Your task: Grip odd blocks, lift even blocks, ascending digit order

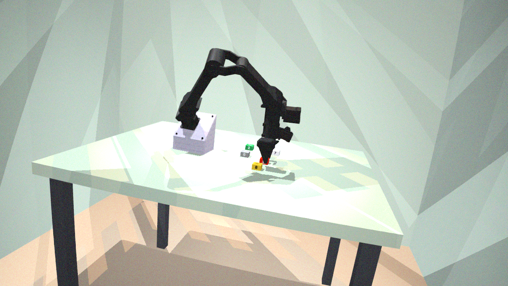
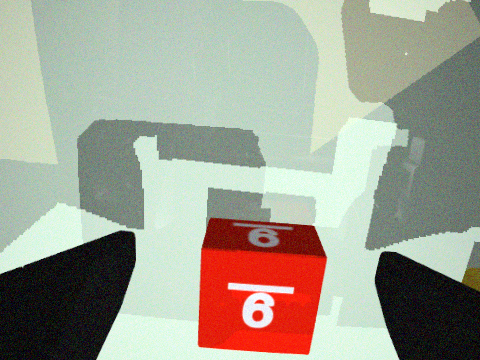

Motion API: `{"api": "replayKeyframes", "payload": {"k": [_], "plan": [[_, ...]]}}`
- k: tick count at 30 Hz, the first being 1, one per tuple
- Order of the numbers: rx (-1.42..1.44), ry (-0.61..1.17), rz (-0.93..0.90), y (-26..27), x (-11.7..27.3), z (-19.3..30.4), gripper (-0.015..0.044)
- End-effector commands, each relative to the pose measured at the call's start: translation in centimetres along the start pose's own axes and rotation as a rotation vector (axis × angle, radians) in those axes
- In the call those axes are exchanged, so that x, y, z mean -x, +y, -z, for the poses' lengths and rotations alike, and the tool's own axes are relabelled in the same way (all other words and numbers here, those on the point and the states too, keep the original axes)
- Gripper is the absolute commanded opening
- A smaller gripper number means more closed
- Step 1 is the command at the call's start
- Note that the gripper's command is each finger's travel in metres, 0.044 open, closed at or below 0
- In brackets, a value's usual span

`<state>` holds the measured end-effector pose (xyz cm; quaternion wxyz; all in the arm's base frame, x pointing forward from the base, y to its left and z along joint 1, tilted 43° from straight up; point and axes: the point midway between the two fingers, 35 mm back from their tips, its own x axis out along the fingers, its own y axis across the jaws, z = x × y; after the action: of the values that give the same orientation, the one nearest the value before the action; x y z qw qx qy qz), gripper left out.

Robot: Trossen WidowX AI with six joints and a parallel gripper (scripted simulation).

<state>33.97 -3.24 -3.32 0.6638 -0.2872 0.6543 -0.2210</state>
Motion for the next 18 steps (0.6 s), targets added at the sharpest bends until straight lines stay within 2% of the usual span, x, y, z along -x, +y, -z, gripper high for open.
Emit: {"api": "replayKeyframes", "payload": {"k": [1, 4, 18], "plan": [[0.006, 0.003, 0.005, 0.01, -0.2, 0.13, 0.019], [0.006, 0.003, 0.005, 0.01, -0.2, 0.13, 0.012], [0.006, 0.003, 0.005, 0.01, -0.2, 0.13, 0.012]]}}
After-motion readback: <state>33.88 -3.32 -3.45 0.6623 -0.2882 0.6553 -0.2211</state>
